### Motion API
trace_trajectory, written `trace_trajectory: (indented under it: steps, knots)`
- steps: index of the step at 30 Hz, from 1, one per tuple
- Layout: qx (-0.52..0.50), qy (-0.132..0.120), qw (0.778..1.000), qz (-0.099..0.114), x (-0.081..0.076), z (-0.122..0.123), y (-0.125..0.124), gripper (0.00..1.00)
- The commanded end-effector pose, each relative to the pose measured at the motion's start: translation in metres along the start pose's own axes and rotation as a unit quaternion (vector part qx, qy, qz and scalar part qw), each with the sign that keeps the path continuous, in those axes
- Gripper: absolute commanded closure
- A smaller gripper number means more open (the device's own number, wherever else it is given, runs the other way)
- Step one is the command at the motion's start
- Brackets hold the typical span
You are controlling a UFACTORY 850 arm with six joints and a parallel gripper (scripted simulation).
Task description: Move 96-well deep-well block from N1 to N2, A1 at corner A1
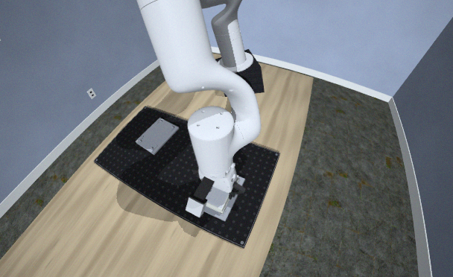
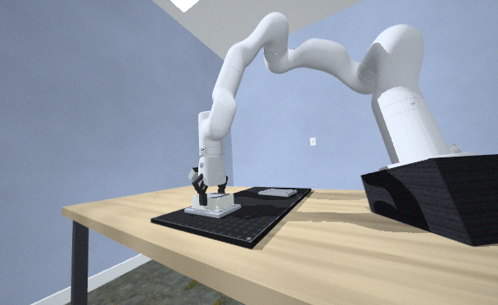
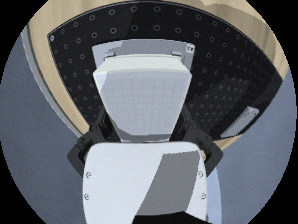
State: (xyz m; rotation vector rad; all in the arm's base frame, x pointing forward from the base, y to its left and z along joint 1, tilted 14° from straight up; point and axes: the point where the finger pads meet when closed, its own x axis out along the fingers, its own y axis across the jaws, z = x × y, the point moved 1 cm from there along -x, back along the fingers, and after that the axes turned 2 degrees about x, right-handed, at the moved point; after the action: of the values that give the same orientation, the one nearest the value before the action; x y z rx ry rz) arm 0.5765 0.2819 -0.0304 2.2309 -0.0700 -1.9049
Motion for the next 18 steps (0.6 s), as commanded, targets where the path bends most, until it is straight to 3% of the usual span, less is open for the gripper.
trace_trajectory:
  steps: [1,18]
  knots:
    - [0.0,0.001,1.0,0.0,0.0027,-0.001,-0.0004,0.0]
    - [0.0,0.001,1.0,0.0,0.0067,-0.001,-0.0004,0.0]
